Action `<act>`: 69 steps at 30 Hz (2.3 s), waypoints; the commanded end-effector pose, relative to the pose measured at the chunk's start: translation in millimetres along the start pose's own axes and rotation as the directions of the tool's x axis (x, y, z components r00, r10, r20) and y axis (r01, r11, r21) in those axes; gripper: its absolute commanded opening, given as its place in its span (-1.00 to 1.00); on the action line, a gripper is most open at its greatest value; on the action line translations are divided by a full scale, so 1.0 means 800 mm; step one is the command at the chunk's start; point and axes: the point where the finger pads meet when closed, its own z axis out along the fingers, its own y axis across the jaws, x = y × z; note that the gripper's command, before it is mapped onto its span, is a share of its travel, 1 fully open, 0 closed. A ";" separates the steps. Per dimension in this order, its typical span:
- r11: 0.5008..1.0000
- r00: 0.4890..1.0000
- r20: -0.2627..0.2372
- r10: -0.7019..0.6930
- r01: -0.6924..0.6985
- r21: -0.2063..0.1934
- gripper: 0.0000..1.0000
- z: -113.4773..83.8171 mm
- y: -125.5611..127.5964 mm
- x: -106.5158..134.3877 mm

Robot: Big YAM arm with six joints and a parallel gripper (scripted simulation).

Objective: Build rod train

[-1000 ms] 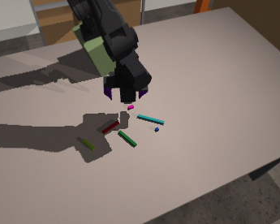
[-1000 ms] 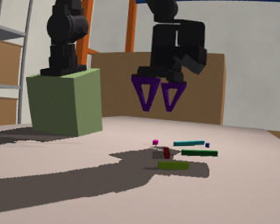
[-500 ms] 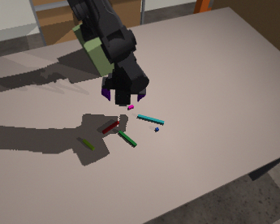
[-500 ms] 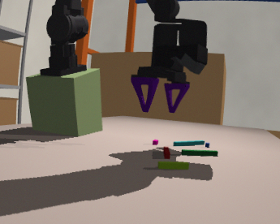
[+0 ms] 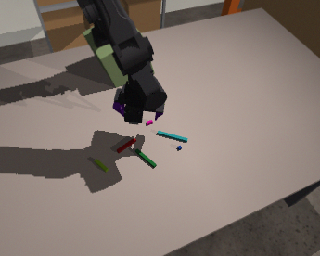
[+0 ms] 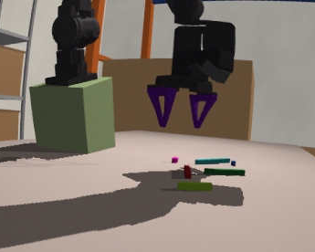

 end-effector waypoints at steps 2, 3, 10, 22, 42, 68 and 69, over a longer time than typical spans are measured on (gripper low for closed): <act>0.999 0.997 0.068 0.023 -0.021 -0.043 1.00 -0.019 0.025 -0.034; 0.999 0.997 0.068 0.023 -0.021 -0.043 1.00 -0.019 0.025 -0.034; 0.989 0.988 0.064 0.142 -0.139 -0.049 1.00 -0.017 0.017 -0.047; 0.961 0.961 0.040 0.275 -0.274 -0.035 1.00 -0.003 -0.001 -0.057; 0.922 0.921 0.051 0.386 -0.383 -0.054 1.00 -0.009 -0.009 -0.074; 0.890 0.889 0.050 0.456 -0.453 -0.062 1.00 -0.010 -0.007 -0.080; 0.890 0.889 0.050 0.456 -0.453 -0.062 1.00 -0.010 -0.007 -0.080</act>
